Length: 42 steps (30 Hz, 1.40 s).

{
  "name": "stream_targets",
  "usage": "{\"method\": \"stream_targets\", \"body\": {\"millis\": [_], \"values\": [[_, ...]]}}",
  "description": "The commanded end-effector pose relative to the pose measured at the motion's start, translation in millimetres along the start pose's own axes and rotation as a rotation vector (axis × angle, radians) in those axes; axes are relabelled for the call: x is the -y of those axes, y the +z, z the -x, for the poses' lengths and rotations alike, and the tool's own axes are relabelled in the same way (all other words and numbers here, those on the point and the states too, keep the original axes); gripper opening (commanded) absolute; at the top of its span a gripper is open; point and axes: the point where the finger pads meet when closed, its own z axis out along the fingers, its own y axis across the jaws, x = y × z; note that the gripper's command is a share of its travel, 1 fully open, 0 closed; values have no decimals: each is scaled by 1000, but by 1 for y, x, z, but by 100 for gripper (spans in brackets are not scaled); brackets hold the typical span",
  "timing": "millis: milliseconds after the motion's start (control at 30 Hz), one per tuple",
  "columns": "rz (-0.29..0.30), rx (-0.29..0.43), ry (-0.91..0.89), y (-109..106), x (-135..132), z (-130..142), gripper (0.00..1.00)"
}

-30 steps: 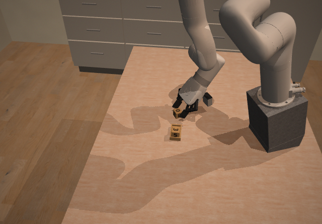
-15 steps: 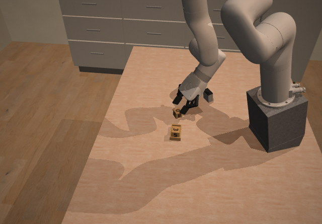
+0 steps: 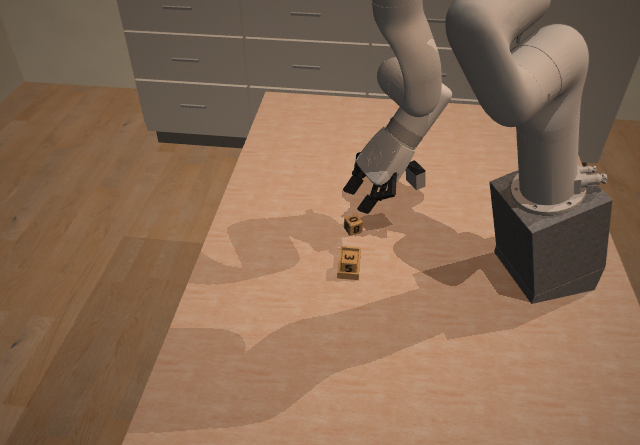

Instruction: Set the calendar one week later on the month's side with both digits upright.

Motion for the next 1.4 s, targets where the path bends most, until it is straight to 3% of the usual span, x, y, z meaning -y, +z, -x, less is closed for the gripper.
{"method": "stream_targets", "body": {"millis": [0, 300, 500, 567, 733, 1133, 1367], "values": [[-1, 0, 0, -5, 1, 4, 71], [4, -25, 0, -5, 0, 4, 71], [15, -194, 1, -3, 0, 3, 71], [15, -194, 1, -3, 0, 3, 71], [0, -304, 0, -6, 1, 7, 71], [10, -319, 4, -6, -1, 9, 71], [48, -388, 18, -8, -9, 3, 71]]}}
